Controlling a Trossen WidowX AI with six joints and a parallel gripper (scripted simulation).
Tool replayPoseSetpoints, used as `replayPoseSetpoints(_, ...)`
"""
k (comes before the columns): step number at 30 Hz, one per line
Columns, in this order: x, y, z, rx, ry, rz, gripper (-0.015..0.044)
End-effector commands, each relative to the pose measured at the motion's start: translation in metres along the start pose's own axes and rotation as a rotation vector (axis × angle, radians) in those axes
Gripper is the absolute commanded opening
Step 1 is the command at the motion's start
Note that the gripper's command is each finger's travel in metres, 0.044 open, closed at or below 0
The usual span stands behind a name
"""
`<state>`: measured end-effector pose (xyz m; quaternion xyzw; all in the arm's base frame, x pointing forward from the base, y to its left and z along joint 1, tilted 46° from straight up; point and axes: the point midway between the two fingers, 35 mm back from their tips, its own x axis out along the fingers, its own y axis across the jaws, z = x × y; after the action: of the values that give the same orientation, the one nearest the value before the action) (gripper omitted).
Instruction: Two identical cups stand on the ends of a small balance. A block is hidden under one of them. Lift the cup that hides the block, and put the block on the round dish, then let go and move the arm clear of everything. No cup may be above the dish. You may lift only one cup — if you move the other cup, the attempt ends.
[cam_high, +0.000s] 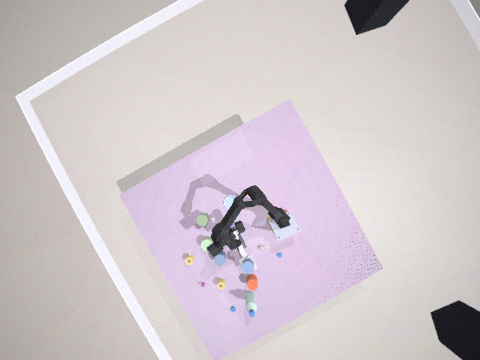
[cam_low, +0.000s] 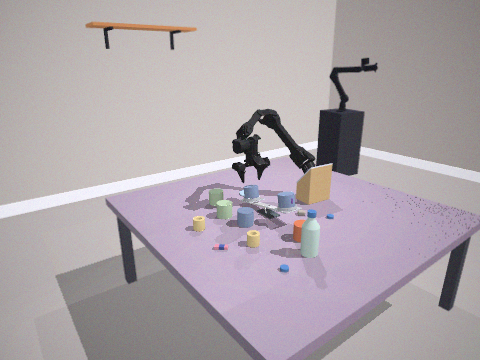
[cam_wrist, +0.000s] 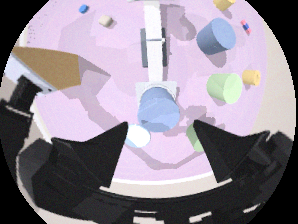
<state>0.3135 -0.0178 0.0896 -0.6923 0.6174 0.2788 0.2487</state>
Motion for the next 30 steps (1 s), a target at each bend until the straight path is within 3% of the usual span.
replayPoseSetpoints(1, 0.011, 0.001, -0.001, -0.008, -0.001, 0.006, 0.0440)
replayPoseSetpoints(30, 0.054, 0.000, 0.000, -0.008, -0.001, 0.006, 0.0440)
